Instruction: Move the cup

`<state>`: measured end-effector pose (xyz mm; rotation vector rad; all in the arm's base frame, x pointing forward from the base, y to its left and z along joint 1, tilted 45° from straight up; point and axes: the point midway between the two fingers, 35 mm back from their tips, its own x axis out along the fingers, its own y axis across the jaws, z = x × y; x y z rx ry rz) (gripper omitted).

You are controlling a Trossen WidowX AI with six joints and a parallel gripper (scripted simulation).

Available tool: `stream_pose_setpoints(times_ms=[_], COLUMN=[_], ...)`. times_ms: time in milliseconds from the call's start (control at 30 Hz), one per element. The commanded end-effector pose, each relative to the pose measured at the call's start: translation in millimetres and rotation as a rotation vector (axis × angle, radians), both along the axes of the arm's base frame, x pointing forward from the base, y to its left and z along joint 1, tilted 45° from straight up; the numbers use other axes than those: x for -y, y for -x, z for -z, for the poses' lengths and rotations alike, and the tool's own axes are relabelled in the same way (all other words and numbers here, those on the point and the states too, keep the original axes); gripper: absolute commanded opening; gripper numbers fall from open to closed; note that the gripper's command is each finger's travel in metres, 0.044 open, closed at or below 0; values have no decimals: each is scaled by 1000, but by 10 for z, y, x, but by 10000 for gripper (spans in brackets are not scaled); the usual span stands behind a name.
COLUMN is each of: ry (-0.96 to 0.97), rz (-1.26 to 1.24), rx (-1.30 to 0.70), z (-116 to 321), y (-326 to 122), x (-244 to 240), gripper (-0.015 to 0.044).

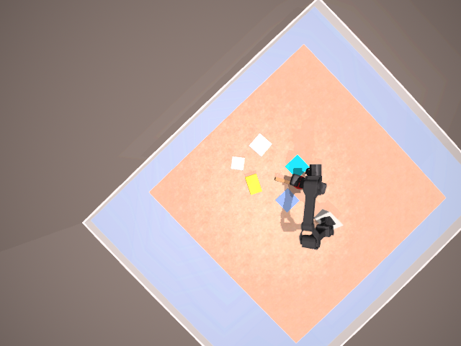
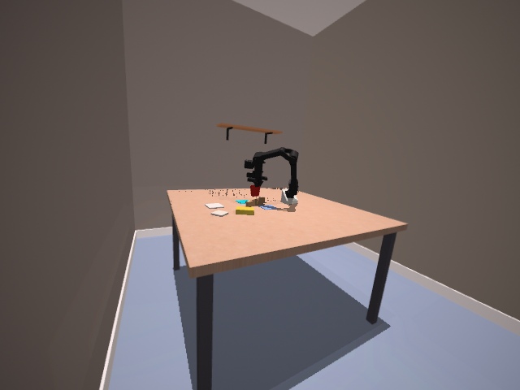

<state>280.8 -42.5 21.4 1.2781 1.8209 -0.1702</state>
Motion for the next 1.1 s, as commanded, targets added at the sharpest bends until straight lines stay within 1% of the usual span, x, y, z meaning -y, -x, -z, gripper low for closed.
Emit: stream_pose_setpoints(times_ms=[0,1067], ry=[7,10], rz=[-3,-3], rx=[9,12], z=[49,365], y=[-63,-397], x=[67,406], gripper=[0,0])
